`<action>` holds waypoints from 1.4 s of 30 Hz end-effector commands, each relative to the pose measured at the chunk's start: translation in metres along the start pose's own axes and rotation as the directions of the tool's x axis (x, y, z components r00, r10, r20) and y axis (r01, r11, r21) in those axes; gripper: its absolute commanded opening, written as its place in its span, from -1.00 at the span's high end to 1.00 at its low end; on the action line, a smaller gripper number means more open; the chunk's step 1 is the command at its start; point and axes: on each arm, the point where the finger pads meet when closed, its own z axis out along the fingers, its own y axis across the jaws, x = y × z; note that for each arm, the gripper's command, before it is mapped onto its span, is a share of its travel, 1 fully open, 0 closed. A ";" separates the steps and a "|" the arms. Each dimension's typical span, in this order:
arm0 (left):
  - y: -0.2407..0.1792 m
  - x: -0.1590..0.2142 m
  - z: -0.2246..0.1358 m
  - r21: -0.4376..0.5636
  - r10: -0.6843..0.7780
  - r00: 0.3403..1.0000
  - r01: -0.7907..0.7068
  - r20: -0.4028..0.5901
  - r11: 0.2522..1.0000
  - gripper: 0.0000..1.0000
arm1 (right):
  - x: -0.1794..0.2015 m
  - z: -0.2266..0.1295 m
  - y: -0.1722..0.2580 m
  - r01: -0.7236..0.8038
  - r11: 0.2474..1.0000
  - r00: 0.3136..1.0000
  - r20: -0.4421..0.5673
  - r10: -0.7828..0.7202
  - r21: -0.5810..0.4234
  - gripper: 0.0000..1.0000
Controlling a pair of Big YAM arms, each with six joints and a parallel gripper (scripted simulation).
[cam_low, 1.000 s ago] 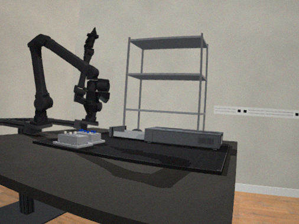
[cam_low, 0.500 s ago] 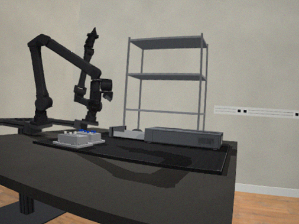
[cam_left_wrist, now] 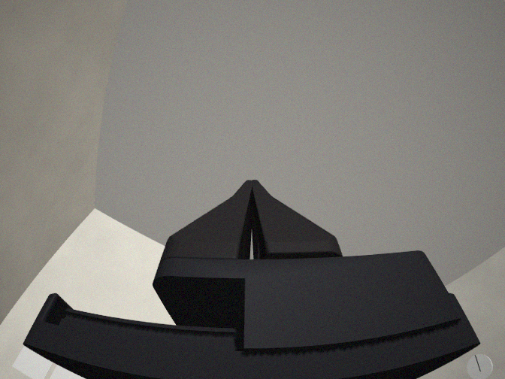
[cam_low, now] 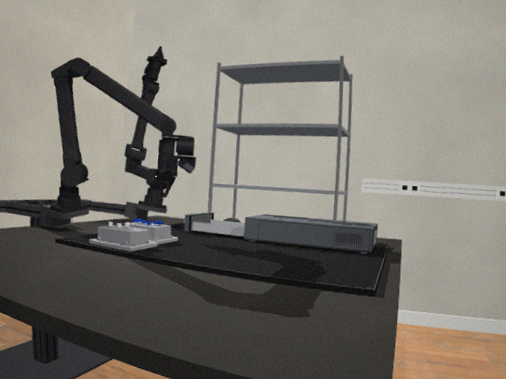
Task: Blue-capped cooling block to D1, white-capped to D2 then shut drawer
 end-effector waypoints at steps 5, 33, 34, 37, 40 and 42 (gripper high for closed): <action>-0.002 0.023 0.008 0.001 0.008 0.999 -0.008 -0.034 1.000 1.00 | -0.044 -0.015 0.021 0.253 0.967 0.966 0.045 -0.254 0.021 1.00; -0.002 0.023 0.008 0.001 0.008 0.999 -0.008 -0.034 1.000 1.00 | -0.099 -0.014 0.115 0.672 0.740 0.739 0.033 -0.672 0.020 1.00; -0.002 0.023 0.008 0.001 0.008 0.999 -0.008 -0.034 1.000 1.00 | -0.101 -0.014 0.118 0.672 0.740 0.739 0.033 -0.672 0.020 1.00; -0.002 0.023 0.008 0.001 0.008 0.999 -0.008 -0.034 1.000 1.00 | -0.108 -0.014 0.129 0.672 0.740 0.739 0.033 -0.672 0.020 1.00; -0.002 0.023 0.008 0.001 0.008 0.999 -0.008 -0.034 1.000 1.00 | -0.110 -0.014 0.132 0.672 0.740 0.739 0.032 -0.672 0.021 1.00; -0.002 0.023 0.008 0.001 0.008 0.999 -0.008 -0.034 1.000 1.00 | -0.114 -0.014 0.139 0.672 0.740 0.739 0.033 -0.672 0.020 1.00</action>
